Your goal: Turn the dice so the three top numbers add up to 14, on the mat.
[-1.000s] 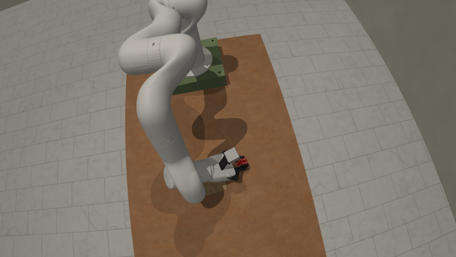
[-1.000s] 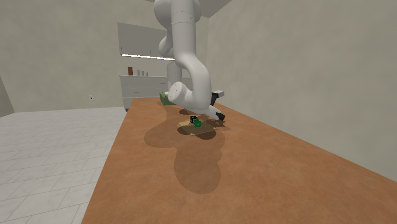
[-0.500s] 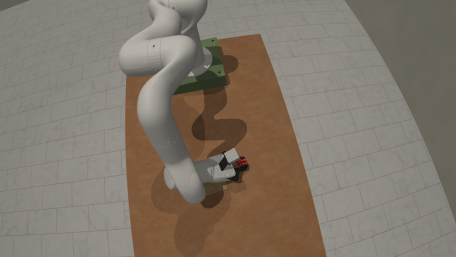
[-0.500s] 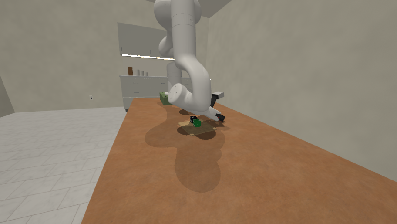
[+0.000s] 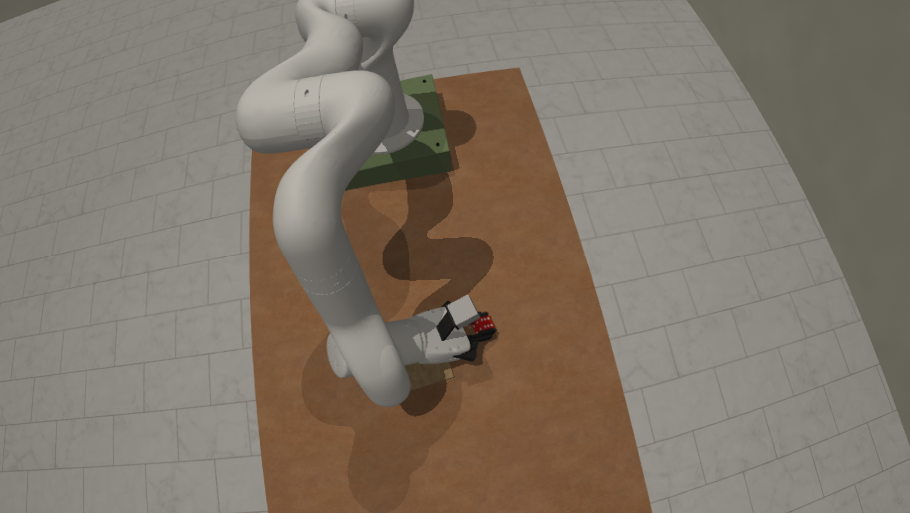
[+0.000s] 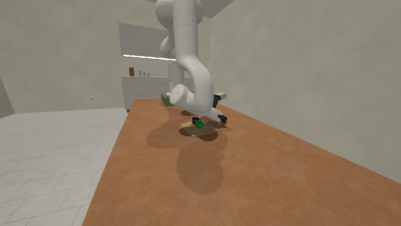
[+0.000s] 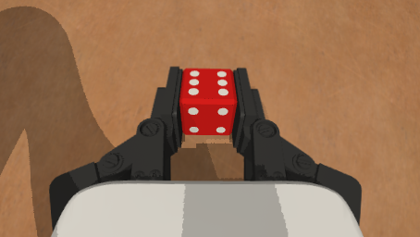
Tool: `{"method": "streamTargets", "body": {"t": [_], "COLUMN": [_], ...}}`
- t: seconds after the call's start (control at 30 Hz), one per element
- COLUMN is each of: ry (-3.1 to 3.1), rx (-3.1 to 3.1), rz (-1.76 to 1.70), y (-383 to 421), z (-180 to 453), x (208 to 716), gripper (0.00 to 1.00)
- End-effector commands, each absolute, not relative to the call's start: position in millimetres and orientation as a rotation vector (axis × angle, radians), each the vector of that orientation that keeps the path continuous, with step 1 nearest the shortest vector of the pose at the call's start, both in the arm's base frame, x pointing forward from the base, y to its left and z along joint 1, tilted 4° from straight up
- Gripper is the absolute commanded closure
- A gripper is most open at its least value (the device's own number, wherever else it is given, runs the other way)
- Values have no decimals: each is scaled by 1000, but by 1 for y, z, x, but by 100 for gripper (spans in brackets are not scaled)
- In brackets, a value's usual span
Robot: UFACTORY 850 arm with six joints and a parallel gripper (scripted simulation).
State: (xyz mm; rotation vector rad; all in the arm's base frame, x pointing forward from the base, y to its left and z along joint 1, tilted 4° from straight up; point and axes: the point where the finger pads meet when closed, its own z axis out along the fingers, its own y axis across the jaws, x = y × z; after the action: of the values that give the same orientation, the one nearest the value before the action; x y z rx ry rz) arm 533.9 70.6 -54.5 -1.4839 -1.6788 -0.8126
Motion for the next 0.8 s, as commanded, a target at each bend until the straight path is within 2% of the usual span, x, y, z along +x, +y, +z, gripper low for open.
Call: {"method": "streamTargets", "body": {"t": [0.0, 0.6, 0.63, 0.7, 0.73, 0.77], "ry": [-1680, -1680, -1680, -1680, -1680, -1680], "rx": [-1484, -1484, -1484, -1484, -1484, -1484], "rz": [-814, -814, -814, -814, -814, -814], "y": [71, 71, 71, 71, 71, 71], "z": [-54, -54, -54, -54, -54, -54], "x": [535, 535, 535, 535, 535, 535], "gripper": [73, 73, 69, 69, 65, 65]}}
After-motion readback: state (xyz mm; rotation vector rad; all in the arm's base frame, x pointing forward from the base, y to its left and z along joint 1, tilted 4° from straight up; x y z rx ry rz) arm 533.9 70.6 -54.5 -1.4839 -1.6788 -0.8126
